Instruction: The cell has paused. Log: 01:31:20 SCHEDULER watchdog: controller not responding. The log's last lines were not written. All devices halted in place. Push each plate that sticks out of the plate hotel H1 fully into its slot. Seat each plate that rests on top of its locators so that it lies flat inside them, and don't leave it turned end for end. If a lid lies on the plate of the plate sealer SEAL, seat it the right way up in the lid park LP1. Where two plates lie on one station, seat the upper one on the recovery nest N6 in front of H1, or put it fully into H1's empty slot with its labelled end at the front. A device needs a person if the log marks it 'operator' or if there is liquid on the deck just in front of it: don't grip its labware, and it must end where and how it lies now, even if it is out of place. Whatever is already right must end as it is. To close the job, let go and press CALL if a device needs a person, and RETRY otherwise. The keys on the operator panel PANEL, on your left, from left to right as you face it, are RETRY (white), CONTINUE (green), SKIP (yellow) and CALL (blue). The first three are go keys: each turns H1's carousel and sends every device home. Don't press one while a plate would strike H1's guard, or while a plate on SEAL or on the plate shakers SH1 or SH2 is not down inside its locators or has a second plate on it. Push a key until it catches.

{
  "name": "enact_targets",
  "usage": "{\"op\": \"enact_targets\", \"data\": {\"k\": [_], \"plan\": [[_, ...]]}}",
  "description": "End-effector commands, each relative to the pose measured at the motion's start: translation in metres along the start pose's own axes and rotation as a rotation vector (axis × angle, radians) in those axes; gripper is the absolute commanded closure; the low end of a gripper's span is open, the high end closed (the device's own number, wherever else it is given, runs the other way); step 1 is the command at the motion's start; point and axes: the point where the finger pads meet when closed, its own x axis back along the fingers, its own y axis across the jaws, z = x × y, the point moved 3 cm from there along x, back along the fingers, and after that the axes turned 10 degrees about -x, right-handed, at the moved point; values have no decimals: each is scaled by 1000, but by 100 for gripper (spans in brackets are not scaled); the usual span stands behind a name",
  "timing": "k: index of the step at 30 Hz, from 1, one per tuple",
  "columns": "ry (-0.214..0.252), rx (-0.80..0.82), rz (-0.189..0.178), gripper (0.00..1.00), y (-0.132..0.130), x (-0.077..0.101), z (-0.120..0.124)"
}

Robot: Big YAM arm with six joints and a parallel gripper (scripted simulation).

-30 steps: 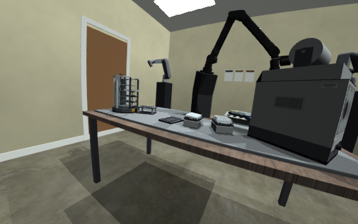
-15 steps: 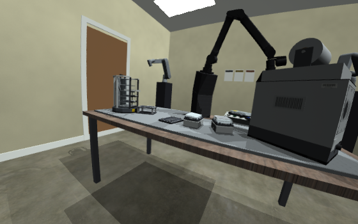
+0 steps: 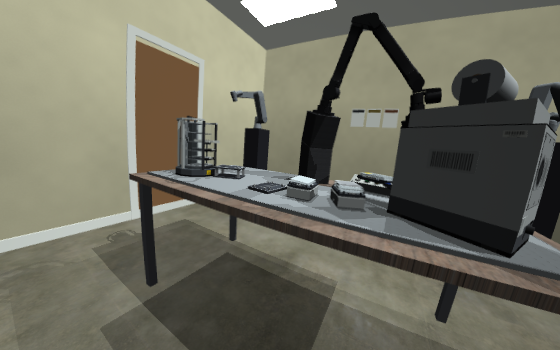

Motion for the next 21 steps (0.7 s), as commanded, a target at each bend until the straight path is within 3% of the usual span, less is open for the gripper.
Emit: {"op": "enact_targets", "data": {"k": [1, 13, 14, 15, 21], "plan": [[-9, -5, 30, 0, 3, 11, -4], [-9, -4, 27, 0, 23, 12, 0], [-4, 1, 10, 0, 30, 5, 0], [-9, -4, 27, 0, 27, 13, 1], [-9, -5, 29, 0, 38, 14, 5]]}}
